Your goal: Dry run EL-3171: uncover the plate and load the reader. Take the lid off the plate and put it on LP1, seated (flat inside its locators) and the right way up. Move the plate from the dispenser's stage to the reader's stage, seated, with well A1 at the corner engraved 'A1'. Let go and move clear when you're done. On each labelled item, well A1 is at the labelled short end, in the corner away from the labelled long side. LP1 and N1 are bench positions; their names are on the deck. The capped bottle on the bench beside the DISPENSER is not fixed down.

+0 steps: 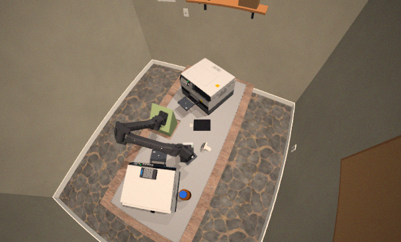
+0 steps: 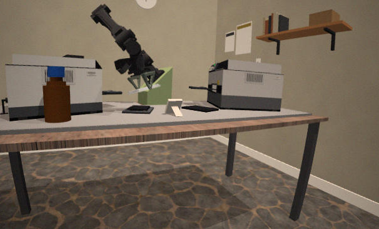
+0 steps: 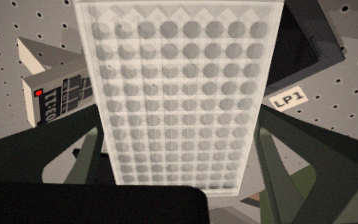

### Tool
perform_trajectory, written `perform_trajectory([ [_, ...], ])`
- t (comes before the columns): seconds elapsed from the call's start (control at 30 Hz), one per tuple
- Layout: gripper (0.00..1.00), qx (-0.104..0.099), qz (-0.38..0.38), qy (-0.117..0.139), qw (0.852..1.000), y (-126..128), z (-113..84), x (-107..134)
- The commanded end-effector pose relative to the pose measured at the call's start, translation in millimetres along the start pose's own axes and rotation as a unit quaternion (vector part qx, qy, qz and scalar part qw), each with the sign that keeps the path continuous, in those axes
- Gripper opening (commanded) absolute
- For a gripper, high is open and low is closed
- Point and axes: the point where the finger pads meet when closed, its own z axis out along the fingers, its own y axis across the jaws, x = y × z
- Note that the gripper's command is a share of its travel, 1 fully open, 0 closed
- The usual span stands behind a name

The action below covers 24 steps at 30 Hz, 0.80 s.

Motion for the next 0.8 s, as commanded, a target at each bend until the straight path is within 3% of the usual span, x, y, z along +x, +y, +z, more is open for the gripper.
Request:
perform_trajectory([
  [0.0,0.86,-0.016,-0.036,-0.010,0.999,16,-6.2,-5],
  [0.1,0.86,-0.010,-0.053,-0.005,0.999,9,-4.9,-3],
  [0.27,0.86,-0.015,-0.090,-0.010,0.996,37,-2.5,-1],
  [0.4,0.86,-0.016,-0.084,-0.013,0.996,31,-4.9,-8],
  [0.63,0.86,-0.017,-0.137,-0.011,0.990,57,2.4,1],
  [0.77,0.86,-0.010,-0.163,-0.003,0.987,42,2.5,5],
])
